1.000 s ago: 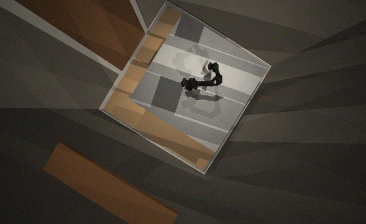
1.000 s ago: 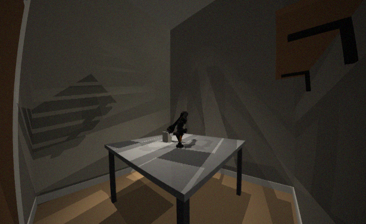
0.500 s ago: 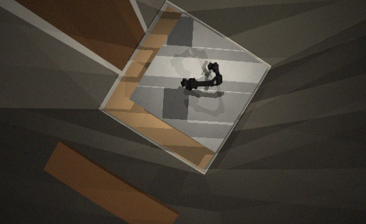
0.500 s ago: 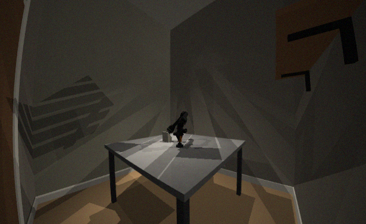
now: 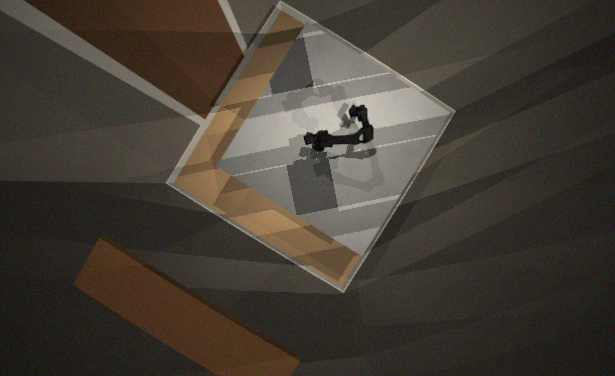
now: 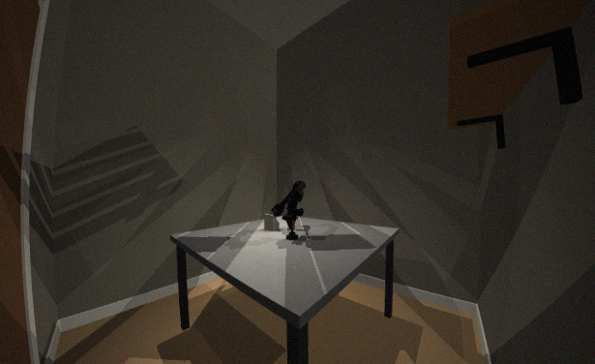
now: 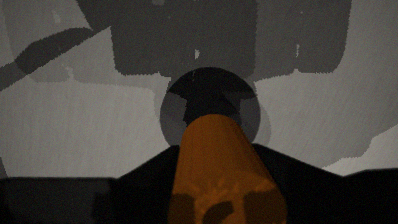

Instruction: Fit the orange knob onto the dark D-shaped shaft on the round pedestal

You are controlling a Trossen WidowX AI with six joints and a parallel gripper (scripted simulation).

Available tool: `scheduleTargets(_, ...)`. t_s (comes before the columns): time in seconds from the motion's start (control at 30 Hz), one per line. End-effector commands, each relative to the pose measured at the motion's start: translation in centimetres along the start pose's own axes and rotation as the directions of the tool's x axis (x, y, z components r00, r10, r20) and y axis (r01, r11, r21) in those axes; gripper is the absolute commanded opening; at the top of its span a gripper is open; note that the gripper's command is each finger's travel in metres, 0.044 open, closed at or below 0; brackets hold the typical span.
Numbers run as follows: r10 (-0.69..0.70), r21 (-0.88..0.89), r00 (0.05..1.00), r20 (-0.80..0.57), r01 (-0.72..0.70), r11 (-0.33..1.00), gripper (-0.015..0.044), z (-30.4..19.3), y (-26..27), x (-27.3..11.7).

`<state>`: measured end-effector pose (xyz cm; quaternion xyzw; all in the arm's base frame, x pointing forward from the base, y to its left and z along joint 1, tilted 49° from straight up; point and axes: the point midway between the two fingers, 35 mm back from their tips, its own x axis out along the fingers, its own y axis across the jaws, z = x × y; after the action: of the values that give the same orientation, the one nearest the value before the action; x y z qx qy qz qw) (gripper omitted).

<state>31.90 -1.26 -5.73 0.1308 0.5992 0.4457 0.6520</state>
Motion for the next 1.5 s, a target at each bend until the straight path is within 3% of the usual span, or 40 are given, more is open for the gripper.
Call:
scheduleTargets(0.0, -0.006, -0.051, 1.000, 0.000, 0.006, 0.999, 0.0000, 0.06, -0.12, -0.19)
scheduleTargets(0.73, -0.006, -0.051, 1.000, 0.000, 0.006, 0.999, 0.0000, 0.14, -0.06, -0.16)
scheduleTargets(1.0, -0.006, -0.258, 1.000, 0.000, 0.006, 0.966, 0.0000, 0.25, -0.23, -0.23)
scheduleTargets(1.47, -0.006, -0.257, 1.000, 0.000, 0.006, 0.966, 0.0000, 0.02, -0.06, 0.09)
